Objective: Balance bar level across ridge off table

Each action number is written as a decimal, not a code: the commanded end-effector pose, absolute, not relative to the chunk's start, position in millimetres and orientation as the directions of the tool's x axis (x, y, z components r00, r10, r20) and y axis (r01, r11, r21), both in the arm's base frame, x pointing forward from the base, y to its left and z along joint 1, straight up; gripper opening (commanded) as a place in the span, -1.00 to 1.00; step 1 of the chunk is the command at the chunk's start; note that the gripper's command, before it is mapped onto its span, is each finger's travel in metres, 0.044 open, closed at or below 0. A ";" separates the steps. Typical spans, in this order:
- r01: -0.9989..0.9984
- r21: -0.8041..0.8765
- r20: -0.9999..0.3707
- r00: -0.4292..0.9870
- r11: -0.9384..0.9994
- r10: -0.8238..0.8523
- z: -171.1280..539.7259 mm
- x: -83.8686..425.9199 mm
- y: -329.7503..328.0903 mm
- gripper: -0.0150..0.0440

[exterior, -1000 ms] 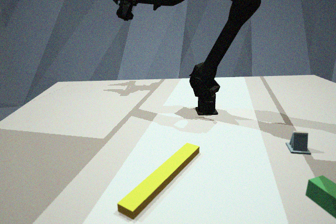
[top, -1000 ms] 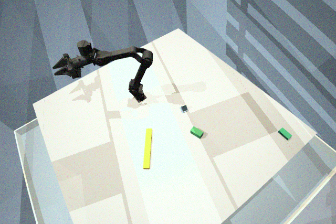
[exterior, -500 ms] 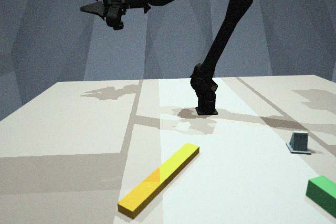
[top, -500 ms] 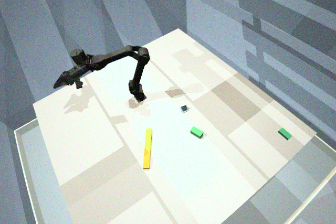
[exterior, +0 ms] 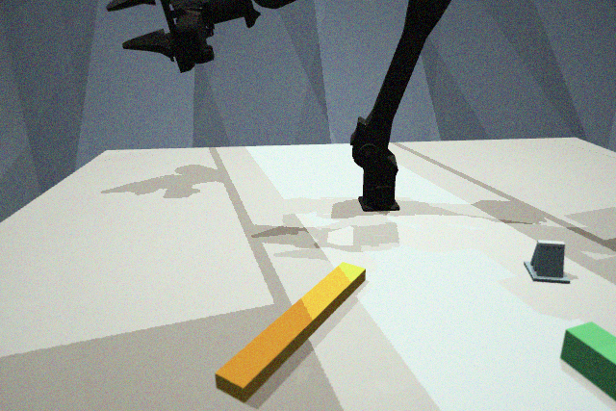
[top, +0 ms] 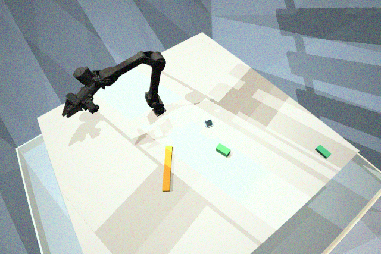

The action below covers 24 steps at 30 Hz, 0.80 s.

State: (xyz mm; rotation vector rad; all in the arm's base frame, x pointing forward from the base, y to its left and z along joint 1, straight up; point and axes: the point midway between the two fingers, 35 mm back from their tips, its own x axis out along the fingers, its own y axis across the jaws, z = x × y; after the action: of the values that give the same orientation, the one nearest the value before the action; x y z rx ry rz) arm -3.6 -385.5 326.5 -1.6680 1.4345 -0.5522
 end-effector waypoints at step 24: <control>-0.125 -0.837 -0.522 0.469 0.532 -0.712 254.1 137.1 -380.4 0.58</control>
State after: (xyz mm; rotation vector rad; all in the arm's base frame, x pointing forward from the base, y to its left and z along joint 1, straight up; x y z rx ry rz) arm 121.1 -382.9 264.0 -1.0619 1.0656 -0.4583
